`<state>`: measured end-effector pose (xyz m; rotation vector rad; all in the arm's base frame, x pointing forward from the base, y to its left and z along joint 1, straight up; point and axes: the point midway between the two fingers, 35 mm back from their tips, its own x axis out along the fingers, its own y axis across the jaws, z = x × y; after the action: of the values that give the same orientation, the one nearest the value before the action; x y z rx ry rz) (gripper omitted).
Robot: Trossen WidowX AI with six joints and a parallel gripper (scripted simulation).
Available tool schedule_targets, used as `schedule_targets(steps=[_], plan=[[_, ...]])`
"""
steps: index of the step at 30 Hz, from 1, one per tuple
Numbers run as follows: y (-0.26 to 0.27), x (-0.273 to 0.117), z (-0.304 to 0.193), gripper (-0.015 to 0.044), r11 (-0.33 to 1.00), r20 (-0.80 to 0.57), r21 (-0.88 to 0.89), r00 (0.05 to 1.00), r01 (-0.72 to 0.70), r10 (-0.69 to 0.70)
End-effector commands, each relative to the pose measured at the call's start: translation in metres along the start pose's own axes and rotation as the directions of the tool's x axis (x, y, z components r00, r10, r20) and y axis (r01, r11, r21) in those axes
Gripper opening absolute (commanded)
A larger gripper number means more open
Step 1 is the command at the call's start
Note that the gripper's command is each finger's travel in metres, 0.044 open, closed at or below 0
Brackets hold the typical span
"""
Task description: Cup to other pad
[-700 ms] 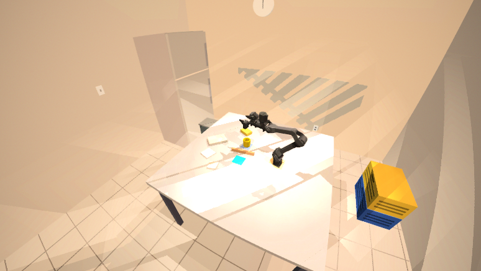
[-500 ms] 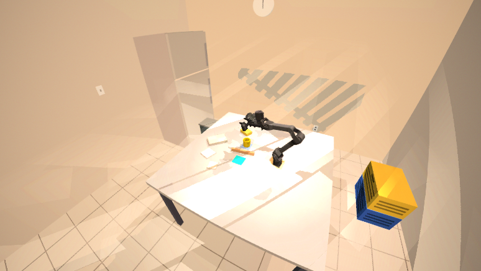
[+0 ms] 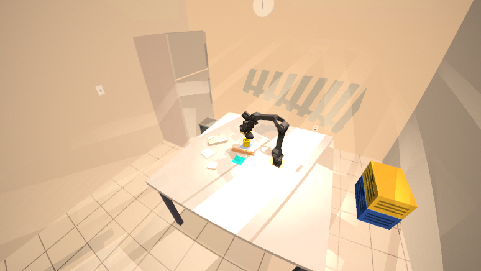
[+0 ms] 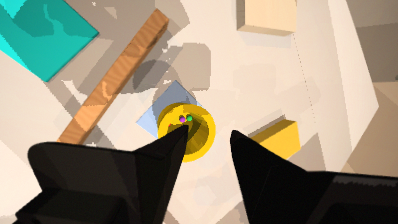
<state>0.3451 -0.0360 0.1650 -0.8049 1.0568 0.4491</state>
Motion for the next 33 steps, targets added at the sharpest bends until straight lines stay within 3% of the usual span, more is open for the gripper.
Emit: schedule_targets(steps=[1,33], plan=[[0.024,0.012,-0.026,0.0167,0.864,-0.234,-0.297,0.908,-0.406,0.347],[0.034,0.042,-0.031,0.0167,0.864,-0.234,-0.297,0.908,-0.406,0.347]])
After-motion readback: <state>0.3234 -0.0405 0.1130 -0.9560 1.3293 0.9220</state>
